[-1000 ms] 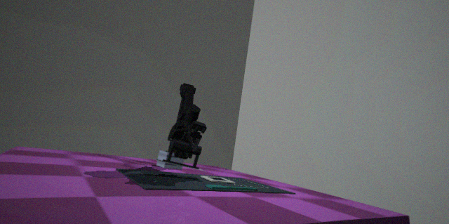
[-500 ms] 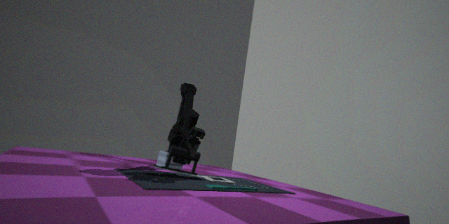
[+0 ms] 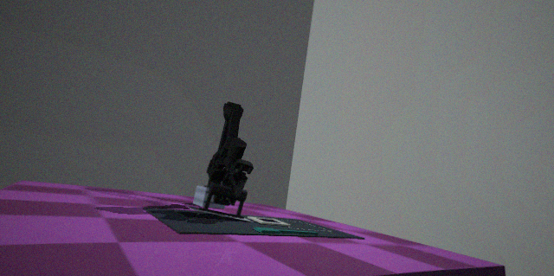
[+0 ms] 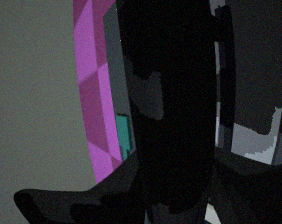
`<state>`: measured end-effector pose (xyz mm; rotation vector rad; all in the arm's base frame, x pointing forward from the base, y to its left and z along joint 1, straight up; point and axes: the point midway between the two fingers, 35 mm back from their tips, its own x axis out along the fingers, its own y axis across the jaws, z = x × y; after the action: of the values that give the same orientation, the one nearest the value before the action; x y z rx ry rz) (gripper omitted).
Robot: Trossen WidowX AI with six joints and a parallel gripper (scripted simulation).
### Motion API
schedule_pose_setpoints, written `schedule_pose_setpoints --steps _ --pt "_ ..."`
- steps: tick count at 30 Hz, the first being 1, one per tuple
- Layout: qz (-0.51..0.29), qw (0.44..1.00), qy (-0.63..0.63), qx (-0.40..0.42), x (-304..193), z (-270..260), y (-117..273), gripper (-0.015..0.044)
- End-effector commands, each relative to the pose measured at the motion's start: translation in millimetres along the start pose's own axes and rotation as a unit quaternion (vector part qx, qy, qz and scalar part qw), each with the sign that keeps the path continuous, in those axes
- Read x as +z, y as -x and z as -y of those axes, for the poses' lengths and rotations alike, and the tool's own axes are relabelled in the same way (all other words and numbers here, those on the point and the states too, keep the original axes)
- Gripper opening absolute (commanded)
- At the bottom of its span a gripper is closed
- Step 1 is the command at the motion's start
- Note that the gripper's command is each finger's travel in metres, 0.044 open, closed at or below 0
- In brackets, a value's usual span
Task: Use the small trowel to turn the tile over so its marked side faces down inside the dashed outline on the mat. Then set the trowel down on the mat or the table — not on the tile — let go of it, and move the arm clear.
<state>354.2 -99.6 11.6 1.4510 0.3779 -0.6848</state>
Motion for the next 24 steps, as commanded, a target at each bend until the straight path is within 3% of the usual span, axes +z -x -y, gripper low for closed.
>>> schedule_pose_setpoints --steps 1,24 --pt "-0.005 1.000 0.002 0.002 -10.6 -1.3 -0.1 0.0000" --pt "-0.006 1.000 0.001 0.003 -48.4 -3.8 3.3 0.0000"
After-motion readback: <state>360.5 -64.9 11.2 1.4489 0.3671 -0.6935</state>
